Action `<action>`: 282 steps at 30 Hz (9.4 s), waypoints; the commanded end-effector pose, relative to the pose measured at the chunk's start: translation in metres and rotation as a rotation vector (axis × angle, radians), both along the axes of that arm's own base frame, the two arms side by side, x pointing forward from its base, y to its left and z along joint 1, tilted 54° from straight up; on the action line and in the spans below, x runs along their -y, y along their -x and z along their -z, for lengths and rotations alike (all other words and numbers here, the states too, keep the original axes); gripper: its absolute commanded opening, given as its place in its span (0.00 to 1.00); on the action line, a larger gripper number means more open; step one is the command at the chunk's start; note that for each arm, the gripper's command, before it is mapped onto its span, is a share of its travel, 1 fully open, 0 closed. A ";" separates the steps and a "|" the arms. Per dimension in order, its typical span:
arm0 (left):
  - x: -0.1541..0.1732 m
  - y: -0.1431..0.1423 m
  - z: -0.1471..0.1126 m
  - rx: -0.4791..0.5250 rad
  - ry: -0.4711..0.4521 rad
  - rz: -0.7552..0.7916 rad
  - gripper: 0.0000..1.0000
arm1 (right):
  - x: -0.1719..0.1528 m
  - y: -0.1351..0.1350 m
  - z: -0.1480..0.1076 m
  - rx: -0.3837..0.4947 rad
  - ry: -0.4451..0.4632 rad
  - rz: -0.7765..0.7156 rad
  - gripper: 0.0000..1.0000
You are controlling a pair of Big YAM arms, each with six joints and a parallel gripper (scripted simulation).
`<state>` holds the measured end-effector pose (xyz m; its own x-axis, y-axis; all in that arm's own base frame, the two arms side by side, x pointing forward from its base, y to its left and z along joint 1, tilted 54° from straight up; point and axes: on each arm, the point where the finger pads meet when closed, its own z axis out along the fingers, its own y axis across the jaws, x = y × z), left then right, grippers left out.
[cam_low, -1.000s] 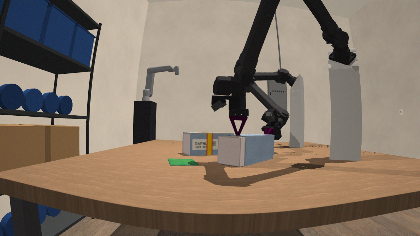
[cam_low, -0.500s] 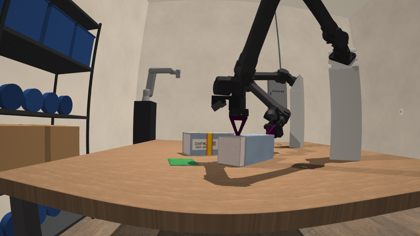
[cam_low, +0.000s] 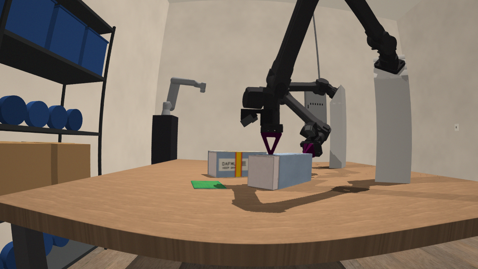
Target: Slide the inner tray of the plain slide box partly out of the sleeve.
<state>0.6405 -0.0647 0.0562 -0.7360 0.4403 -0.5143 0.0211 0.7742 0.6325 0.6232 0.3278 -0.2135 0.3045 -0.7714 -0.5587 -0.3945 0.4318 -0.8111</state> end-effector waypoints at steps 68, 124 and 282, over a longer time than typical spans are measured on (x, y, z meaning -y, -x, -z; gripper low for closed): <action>-0.021 0.006 0.044 -0.072 -0.001 -0.022 0.00 | -0.003 0.002 -0.001 0.013 0.003 -0.010 0.00; -0.019 0.006 0.046 -0.075 0.000 -0.016 0.00 | -0.003 0.002 -0.001 0.013 0.003 -0.010 0.00; 0.018 0.017 -0.031 0.026 0.016 0.003 0.00 | 0.070 0.015 -0.091 0.064 -0.019 0.021 0.00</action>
<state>0.6183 -0.0794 0.0725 -0.7358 0.4404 -0.5145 0.0238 0.7760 0.6303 0.6084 0.2926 -0.1457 0.3368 -0.7547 -0.5630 -0.3687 0.4445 -0.8164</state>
